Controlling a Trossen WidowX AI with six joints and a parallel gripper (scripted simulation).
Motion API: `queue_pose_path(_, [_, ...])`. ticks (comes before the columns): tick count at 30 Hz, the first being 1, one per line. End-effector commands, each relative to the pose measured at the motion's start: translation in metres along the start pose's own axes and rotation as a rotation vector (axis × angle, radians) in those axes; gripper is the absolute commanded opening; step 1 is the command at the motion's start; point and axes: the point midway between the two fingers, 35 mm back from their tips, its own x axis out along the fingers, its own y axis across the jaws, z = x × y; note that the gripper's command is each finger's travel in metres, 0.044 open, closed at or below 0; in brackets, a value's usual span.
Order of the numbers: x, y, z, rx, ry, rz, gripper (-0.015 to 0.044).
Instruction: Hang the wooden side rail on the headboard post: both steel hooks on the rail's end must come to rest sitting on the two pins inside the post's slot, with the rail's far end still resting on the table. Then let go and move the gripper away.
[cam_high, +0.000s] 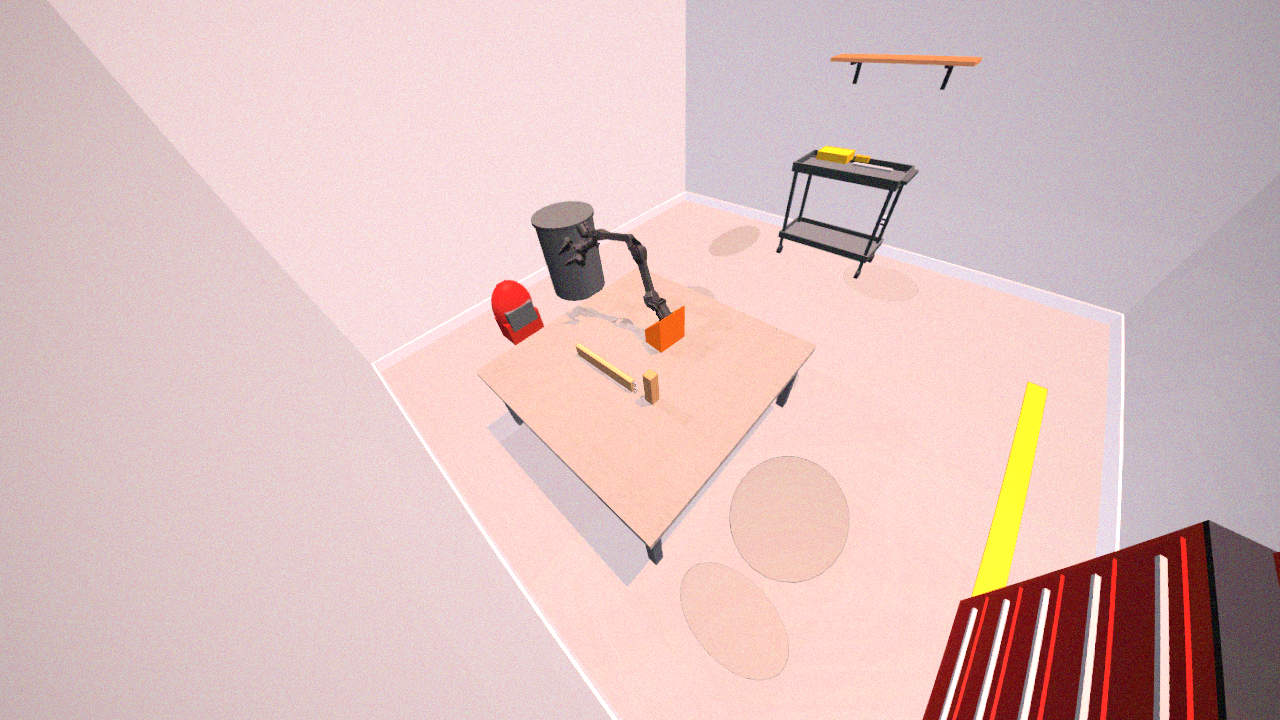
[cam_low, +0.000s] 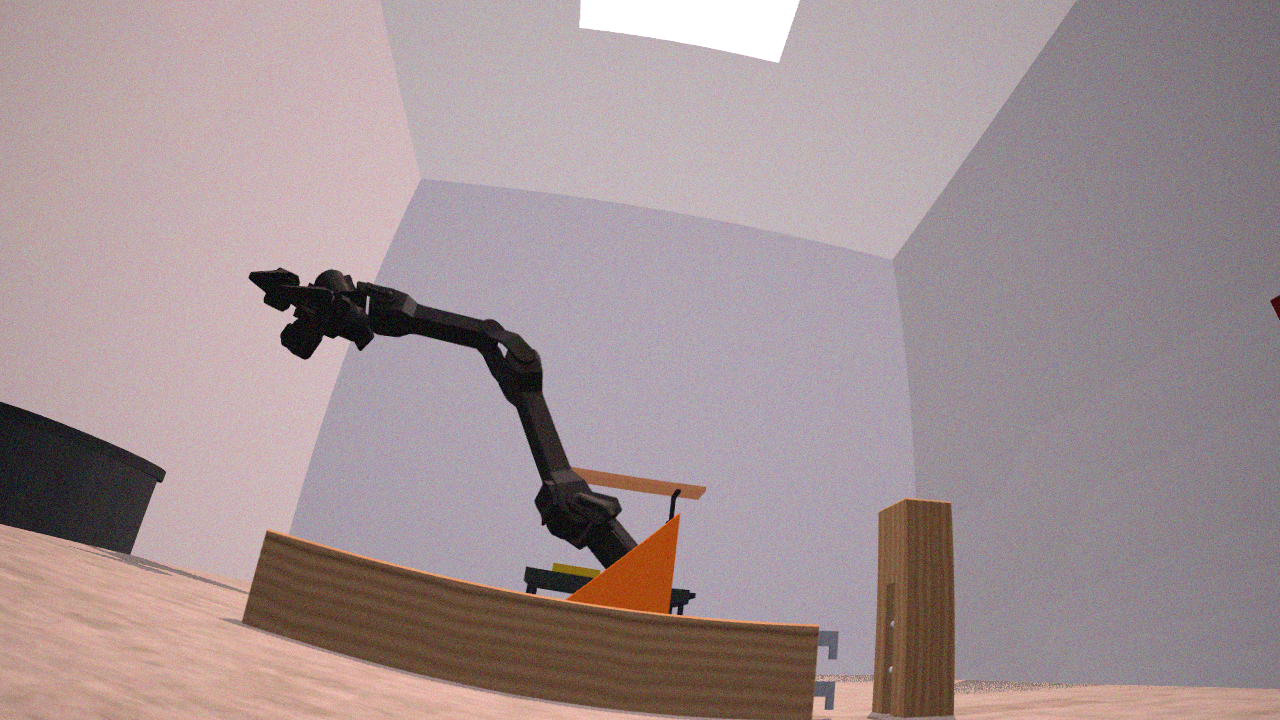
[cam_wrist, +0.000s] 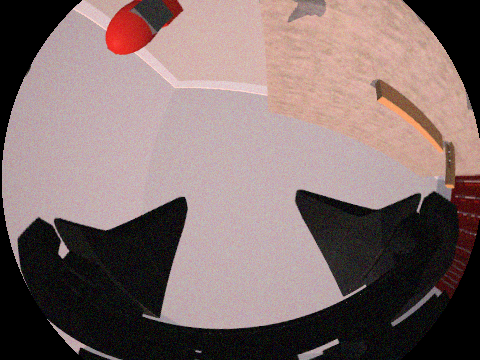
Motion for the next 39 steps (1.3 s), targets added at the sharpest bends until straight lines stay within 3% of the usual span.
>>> queue_pose_path(1, [0.001,-0.001,0.001,0.003,0.0,-0.002,0.0426])
queue_pose_path(10, [0.058,-0.039,0.027,0.152,-0.017,-0.096,0.044])
queue_pose_path(20, [0.128,-0.117,0.042,0.311,-0.067,-0.246,0.044])
queue_pose_path(30, [0.185,-0.231,0.032,0.411,-0.142,-0.427,0.044])
queue_pose_path(39, [0.205,-0.347,0.007,0.436,-0.228,-0.583,0.044])
